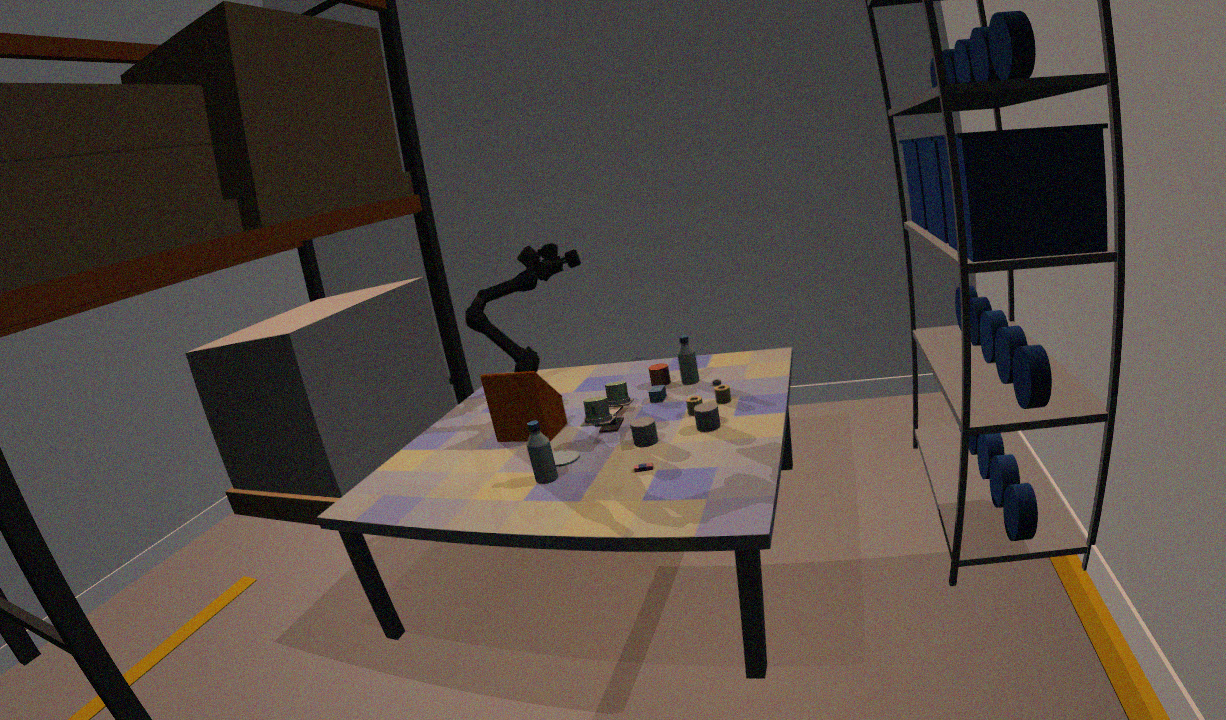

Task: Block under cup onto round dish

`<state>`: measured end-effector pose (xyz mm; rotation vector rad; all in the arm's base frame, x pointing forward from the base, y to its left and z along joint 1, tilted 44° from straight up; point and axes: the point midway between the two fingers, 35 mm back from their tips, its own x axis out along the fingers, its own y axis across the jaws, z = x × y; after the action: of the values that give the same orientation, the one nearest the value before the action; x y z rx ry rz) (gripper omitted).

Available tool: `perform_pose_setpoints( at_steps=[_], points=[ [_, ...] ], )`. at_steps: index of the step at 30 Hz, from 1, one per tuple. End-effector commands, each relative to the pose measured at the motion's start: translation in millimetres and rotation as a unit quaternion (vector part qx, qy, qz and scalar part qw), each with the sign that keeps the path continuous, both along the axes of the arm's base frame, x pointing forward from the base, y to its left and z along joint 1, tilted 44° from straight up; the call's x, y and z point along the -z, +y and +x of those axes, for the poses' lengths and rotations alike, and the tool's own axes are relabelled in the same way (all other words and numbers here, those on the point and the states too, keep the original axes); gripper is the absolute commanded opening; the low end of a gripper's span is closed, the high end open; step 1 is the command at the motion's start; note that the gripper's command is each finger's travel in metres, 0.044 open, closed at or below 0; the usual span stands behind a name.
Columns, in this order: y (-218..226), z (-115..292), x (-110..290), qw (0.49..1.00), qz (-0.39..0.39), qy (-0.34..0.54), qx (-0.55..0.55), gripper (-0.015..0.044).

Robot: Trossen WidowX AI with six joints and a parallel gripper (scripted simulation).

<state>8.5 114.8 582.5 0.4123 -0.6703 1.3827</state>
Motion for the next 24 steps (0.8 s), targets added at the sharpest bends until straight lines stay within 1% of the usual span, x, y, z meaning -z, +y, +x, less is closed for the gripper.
perform_pose_setpoints(
  at_steps=[1, 2, 8, 13, 19, 24],
  points=[
    [1, 1, 1, 1.000, -0.002, 0.001, 0.002, 0.0426],
    [3, 6, 3, 1.000, -0.007, 0.003, 0.009, 0.0440],
    [27, 58, 28, 0.994, -0.068, 0.031, 0.083, 0.0440],
    [39, 105, 56, 0.981, -0.122, 0.059, 0.141, 0.0440],
    [40, 158, 95, 0.957, -0.187, 0.098, 0.201, 0.0440],
    [31, 202, 133, 0.929, -0.241, 0.136, 0.246, 0.0440]
  ],
)
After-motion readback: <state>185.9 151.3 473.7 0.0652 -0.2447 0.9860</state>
